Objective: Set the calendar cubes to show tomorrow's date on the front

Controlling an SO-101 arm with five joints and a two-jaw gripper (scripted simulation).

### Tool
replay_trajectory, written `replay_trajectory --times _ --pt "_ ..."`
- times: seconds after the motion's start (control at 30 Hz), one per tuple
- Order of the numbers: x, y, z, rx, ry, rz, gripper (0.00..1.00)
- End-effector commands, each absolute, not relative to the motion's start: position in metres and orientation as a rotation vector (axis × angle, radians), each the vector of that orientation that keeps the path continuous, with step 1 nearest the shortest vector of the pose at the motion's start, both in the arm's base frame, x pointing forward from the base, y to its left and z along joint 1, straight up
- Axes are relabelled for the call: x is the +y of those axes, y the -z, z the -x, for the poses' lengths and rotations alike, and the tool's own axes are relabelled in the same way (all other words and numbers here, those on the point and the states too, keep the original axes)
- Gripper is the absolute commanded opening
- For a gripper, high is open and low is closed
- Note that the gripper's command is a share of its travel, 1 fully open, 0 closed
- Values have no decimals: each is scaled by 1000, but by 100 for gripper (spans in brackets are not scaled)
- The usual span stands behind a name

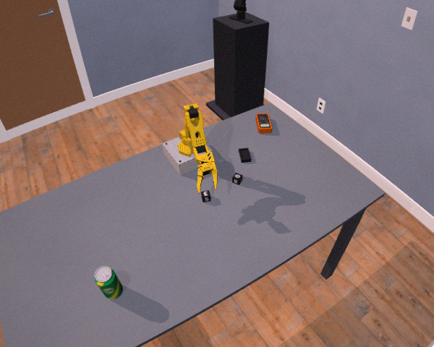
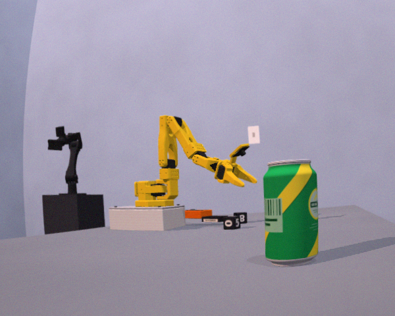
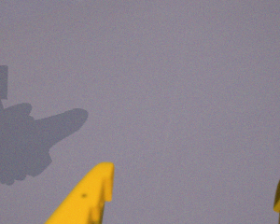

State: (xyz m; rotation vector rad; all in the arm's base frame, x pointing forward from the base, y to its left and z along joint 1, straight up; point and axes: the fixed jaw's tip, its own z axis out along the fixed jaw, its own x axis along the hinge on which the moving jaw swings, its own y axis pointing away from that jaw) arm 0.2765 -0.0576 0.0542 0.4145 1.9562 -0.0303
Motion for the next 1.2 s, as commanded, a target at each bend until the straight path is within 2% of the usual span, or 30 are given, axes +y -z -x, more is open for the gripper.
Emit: replay_trajectory --times 0.0,1.17 --pt "-55 -65 -281 2163 31 -414 35" --pt "-49 -87 -264 2388 33 -416 35"
